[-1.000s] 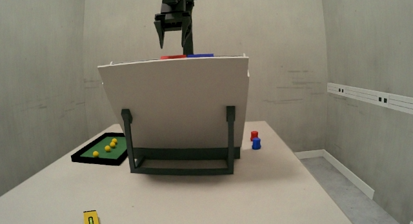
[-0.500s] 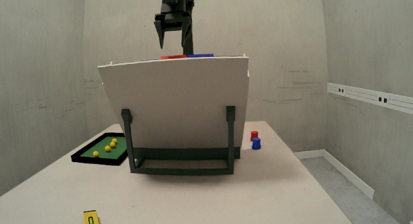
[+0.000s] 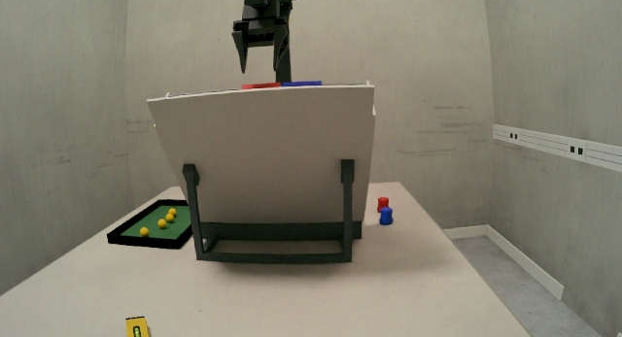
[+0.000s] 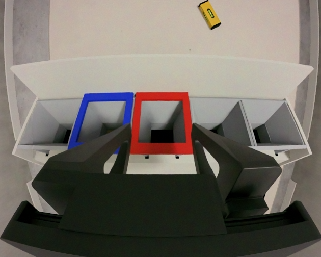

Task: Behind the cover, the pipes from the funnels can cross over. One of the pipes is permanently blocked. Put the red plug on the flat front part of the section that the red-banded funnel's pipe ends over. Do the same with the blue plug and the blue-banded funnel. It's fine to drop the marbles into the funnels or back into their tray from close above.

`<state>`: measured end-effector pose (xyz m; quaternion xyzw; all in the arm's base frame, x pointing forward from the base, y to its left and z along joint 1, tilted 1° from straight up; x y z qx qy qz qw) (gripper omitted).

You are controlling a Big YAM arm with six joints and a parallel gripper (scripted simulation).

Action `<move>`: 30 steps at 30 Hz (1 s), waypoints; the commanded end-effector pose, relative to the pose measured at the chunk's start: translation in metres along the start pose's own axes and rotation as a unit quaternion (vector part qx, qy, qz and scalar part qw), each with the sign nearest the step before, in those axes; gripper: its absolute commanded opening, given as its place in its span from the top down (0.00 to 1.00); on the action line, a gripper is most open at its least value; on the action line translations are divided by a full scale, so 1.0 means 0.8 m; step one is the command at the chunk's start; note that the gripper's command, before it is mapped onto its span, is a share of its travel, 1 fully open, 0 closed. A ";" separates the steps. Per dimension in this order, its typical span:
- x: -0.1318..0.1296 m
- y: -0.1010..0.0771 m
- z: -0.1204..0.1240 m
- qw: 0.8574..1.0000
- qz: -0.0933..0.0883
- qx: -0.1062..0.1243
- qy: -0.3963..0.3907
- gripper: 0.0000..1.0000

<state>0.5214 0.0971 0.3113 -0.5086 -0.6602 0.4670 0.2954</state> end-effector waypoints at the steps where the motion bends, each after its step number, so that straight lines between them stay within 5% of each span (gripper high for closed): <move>1: -0.001 -0.007 -0.005 1.000 0.002 -0.009 0.000 0.41; 30: -0.001 -0.012 -0.007 1.000 0.002 -0.012 0.000 0.41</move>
Point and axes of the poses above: the point where the finger pads meet when closed, its own y axis out along the fingers, its own x axis across the jaws, z = x × y, the point moved 9 cm from there along -y, back along the fingers, and after that the axes turned 9 degrees about -y, right-handed, at the moved point
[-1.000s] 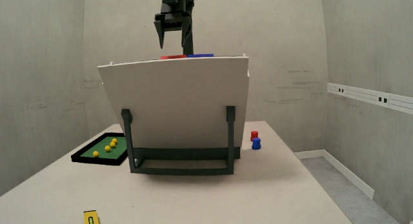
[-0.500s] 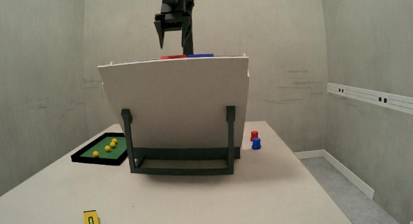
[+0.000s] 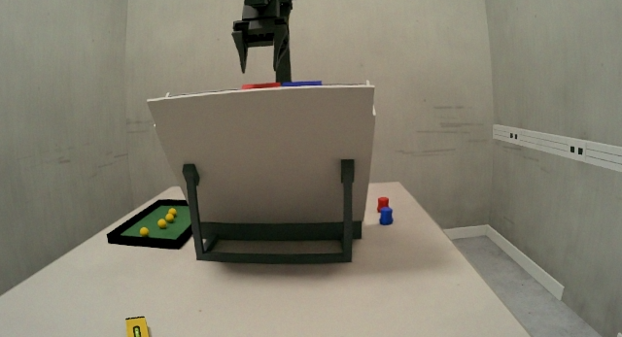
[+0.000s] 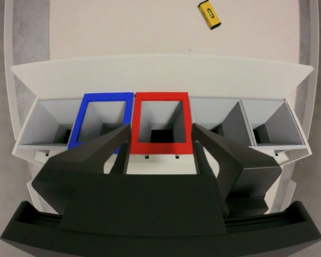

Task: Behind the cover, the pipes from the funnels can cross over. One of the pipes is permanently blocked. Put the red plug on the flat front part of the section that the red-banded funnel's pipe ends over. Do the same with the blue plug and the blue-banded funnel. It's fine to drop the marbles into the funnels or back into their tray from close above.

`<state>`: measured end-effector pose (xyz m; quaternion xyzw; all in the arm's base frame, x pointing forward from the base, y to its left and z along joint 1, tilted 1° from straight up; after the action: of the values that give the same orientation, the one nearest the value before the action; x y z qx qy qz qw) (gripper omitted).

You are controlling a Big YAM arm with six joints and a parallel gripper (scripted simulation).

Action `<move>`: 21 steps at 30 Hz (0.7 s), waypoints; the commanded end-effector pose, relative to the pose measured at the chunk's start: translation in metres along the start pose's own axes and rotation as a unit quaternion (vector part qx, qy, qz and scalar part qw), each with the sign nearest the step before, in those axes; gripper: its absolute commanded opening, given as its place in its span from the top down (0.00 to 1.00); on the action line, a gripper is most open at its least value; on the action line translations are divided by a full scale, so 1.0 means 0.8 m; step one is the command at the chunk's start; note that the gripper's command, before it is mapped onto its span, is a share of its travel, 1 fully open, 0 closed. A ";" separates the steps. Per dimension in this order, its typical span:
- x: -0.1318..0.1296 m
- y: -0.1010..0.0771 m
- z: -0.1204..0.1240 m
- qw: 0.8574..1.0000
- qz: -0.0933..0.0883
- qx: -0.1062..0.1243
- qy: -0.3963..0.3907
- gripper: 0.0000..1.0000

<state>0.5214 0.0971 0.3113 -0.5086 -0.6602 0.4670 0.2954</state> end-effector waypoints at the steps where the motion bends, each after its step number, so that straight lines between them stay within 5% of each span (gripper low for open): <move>1: -0.002 -0.014 -0.008 1.000 0.002 -0.013 0.000 0.41; 21: -0.004 -0.035 -0.015 1.000 0.004 -0.024 0.000 0.41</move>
<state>0.5197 0.0968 0.3106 -0.5062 -0.6580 0.4707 0.2987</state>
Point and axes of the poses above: the point where the finger pads meet when closed, its own y axis out along the fingers, its own x axis across the jaws, z = x × y, the point moved 9 cm from there along -y, back along the fingers, and after that the axes turned 9 degrees about -y, right-handed, at the moved point
